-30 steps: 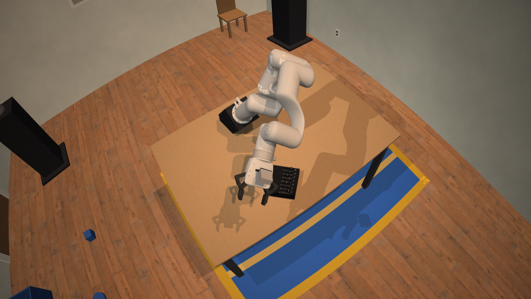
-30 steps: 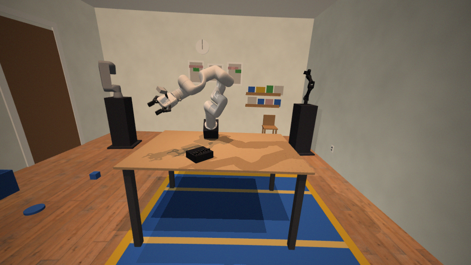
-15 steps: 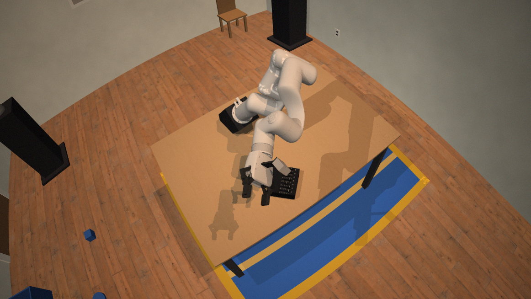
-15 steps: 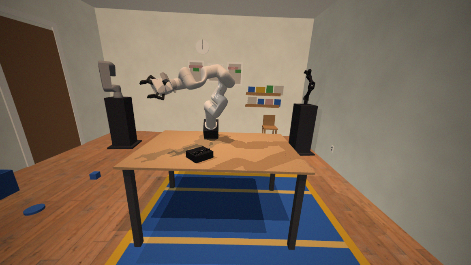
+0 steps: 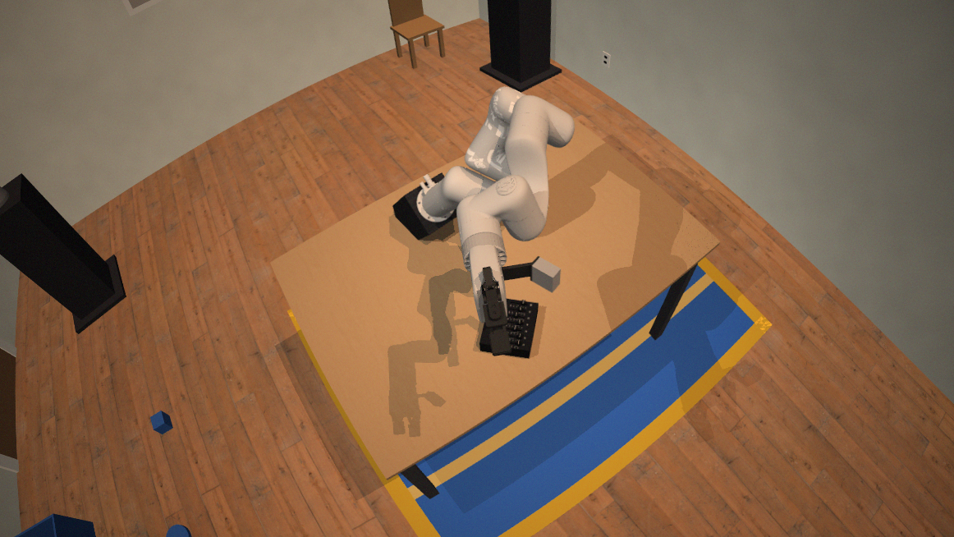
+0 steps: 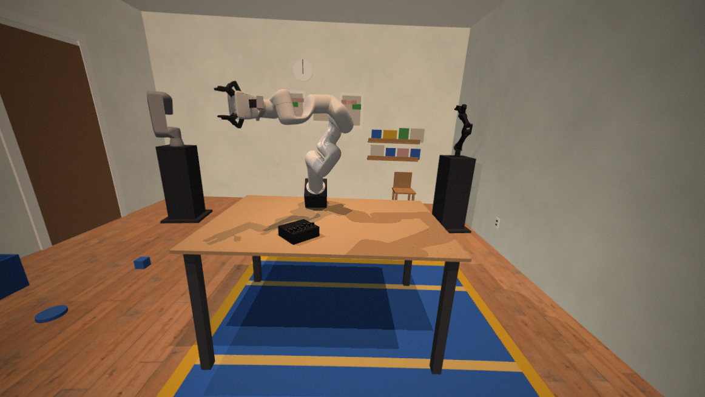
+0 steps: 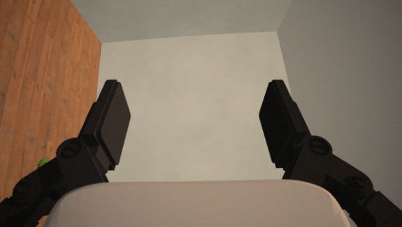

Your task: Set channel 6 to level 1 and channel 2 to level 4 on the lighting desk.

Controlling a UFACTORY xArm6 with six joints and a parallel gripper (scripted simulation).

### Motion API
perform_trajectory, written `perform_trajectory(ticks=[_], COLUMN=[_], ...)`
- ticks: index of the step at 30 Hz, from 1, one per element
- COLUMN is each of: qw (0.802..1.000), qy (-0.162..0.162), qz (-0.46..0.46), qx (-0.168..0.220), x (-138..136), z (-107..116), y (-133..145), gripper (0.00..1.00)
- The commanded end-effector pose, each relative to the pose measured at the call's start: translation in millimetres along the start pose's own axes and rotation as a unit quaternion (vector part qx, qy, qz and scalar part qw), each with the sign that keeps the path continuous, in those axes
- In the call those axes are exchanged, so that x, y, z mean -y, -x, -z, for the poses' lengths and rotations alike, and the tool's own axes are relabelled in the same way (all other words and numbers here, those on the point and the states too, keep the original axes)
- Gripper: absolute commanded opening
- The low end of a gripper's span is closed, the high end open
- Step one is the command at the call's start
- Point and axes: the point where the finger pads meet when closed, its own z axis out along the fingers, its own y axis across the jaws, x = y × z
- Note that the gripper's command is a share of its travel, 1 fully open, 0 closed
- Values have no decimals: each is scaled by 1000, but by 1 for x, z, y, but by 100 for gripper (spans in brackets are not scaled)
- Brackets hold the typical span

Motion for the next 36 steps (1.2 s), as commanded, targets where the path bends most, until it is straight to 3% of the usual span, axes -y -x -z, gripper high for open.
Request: perform_trajectory(ticks=[1,2,3,6,7,9,10,12,13,15,17,18,19,24,27,29,32,34,35,36], qw=[990,988,985,972,967,954,948,933,926,908,908,880,871,817,778,751,708,708,664,651], qy=[14,15,16,21,22,26,27,29,29,31,31,32,32,29,25,22,13,13,4,1], qz=[121,136,153,206,226,264,283,319,337,372,372,422,436,510,553,581,617,617,650,660], qx=[-69,-77,-81,-109,-117,-137,-144,-162,-170,-189,-189,-216,-223,-266,-297,-314,-344,-344,-369,-376], x=[-34,-34,-48,-48,-57,-57,-60,-60,-59,-59,-59,-54,-46,-35,-9,-9,18,18,30,30], z=[-7,-7,-6,-6,-2,-2,4,4,11,11,11,20,29,40,64,64,90,90,104,104], y=[-38,-38,-65,-65,-93,-93,-119,-119,-142,-142,-142,-163,-180,-193,-208,-208,-209,-209,-205,-205], gripper=[100,100,100,100,100,100,100,100,100,100,100,100,100,100,100,100,100,100,100,100])
